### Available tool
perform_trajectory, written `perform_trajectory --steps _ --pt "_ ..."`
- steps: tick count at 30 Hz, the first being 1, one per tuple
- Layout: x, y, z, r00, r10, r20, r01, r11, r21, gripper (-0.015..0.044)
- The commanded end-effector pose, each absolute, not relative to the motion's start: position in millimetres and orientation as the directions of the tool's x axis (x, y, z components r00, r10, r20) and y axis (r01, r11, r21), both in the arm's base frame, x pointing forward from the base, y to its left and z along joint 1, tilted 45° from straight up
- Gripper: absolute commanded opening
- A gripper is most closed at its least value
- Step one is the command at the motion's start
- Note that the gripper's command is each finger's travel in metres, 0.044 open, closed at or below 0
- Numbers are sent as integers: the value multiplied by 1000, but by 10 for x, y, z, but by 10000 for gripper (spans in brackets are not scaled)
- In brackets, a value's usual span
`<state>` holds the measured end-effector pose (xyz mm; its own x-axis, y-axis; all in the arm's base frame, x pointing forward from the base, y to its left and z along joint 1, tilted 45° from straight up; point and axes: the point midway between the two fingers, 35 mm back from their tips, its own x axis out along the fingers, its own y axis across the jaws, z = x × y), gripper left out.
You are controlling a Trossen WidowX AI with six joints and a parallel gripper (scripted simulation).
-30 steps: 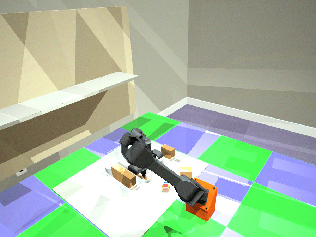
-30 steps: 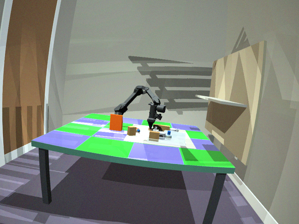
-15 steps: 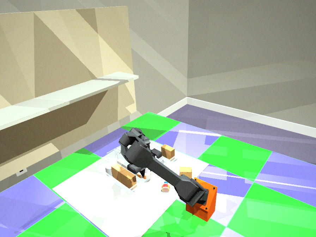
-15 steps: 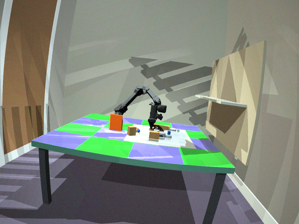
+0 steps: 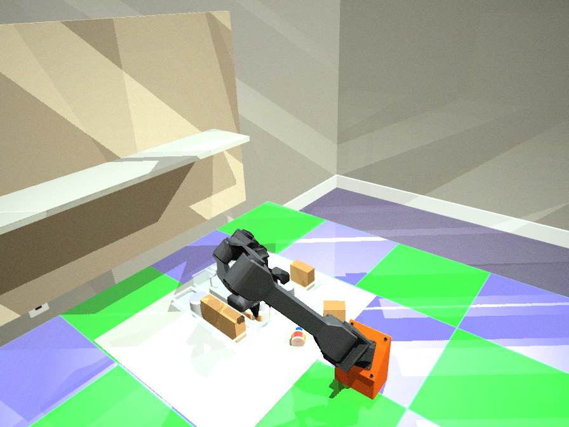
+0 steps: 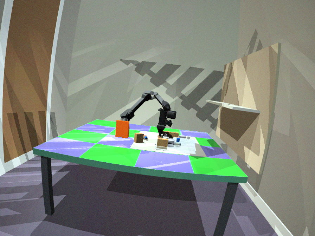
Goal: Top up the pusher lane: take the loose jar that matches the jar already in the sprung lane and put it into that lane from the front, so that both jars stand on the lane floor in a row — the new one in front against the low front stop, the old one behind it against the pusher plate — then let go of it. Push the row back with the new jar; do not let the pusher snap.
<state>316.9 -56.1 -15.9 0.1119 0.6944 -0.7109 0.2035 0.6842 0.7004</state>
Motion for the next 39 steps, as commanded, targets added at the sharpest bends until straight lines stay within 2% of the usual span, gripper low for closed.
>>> perform_trajectory --steps 1,39 --pt "3254 -586 -154 131 693 -709 194 683 704 0" --pt "3412 -640 -140 132 693 -709 193 683 704 0"
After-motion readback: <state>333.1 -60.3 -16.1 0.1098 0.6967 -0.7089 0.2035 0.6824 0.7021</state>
